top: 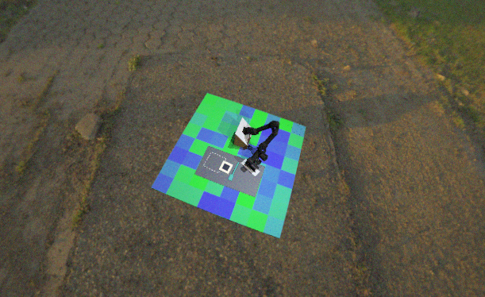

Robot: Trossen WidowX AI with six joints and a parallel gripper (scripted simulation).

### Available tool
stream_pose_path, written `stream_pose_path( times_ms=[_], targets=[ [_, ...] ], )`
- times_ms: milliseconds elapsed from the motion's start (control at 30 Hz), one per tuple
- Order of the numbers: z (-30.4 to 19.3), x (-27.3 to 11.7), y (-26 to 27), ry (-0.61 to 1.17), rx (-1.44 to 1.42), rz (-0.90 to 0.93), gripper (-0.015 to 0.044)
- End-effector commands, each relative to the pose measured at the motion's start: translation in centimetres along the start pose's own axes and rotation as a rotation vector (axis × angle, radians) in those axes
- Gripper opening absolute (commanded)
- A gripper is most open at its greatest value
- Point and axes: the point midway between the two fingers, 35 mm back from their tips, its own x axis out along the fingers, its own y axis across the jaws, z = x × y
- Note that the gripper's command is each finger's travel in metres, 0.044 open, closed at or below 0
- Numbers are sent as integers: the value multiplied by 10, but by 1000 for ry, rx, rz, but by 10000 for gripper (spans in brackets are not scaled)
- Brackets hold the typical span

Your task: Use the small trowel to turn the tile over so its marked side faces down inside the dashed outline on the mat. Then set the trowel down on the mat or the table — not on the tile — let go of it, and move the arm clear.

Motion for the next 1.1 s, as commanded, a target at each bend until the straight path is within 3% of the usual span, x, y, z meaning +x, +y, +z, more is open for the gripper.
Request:
stream_pose_path(
  times_ms=[0,433,1067],
  targets=[
    [2,-8,-12,-2,1,-9,0],
    [1,-37,-45,-3,0,-11,0],
    [5,22,-80,-154,-47,22,0]
  ],
)
